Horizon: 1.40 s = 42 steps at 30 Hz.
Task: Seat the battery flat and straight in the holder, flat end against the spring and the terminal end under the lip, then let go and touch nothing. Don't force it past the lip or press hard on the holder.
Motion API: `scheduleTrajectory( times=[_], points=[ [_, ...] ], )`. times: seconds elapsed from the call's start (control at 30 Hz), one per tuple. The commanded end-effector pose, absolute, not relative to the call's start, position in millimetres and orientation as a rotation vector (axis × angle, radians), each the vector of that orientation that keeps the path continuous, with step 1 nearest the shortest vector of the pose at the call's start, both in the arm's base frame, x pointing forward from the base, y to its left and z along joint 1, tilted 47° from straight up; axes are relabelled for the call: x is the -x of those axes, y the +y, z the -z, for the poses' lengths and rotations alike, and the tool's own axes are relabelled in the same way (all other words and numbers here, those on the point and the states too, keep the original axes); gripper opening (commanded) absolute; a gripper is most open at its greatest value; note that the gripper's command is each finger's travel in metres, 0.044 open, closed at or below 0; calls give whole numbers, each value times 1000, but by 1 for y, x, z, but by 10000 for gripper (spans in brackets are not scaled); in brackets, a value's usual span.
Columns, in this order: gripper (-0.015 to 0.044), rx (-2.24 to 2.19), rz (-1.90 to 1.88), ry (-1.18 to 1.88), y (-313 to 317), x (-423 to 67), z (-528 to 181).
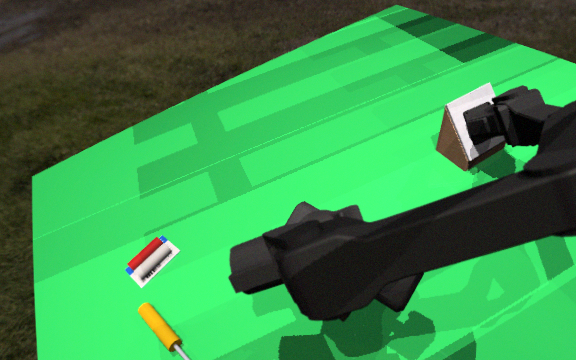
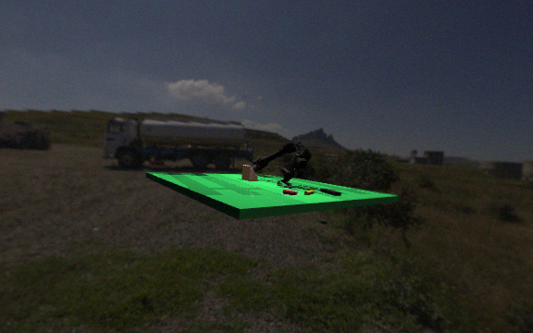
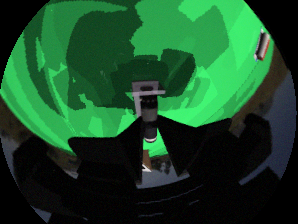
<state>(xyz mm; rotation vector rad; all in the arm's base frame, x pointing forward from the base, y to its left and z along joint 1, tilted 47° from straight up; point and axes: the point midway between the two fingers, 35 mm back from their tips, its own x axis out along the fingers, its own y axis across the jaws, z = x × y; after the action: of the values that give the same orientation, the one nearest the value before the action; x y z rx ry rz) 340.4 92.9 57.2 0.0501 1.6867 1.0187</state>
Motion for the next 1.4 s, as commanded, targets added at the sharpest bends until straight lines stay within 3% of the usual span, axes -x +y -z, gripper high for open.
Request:
scheduleTrajectory(
  times=[0.0,1.37],
  points=[
    [64,-73,-1010,1650,94,-343,-57],
    [64,-157,-954,1495,96,-338,-51]
  ],
)
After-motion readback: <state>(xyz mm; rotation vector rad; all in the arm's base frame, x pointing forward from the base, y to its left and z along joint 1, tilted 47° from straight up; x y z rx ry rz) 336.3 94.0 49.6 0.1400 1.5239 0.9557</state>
